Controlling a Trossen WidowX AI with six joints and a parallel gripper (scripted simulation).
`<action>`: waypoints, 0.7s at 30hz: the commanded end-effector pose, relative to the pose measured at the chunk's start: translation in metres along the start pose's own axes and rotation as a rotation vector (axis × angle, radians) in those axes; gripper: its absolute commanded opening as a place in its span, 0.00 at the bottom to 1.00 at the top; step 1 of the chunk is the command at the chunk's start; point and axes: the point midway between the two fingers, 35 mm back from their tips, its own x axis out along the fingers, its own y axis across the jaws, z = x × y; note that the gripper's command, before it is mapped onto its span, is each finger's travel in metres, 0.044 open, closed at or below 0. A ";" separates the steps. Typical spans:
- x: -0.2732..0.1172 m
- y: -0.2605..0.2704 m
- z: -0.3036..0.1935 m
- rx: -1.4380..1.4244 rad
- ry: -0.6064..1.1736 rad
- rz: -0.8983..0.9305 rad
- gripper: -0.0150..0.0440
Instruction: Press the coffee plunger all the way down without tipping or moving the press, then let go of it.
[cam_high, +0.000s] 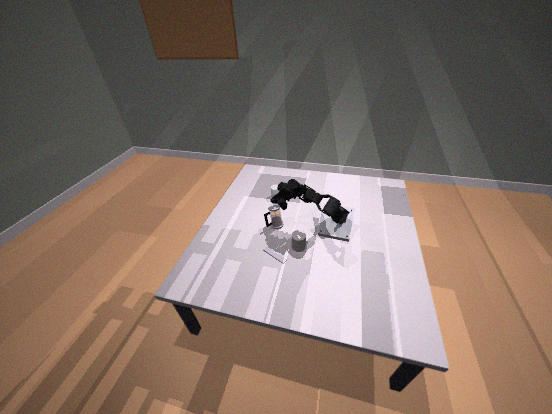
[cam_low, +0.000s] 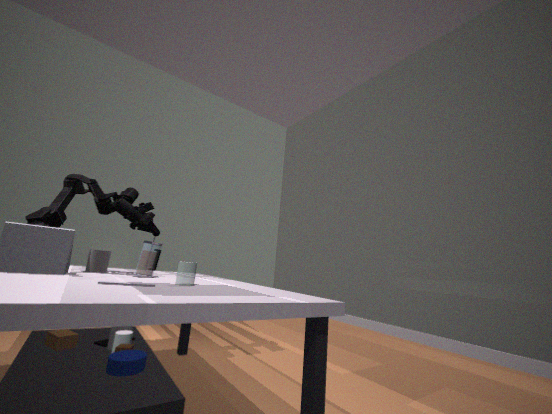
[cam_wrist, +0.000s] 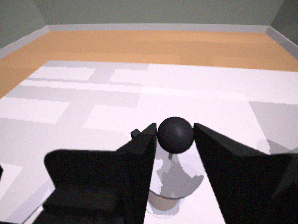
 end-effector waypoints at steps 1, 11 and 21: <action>0.006 0.001 -0.015 0.025 0.030 0.003 0.48; 0.009 -0.001 -0.013 0.025 0.030 0.004 0.48; 0.009 -0.002 -0.013 0.025 0.030 0.004 0.48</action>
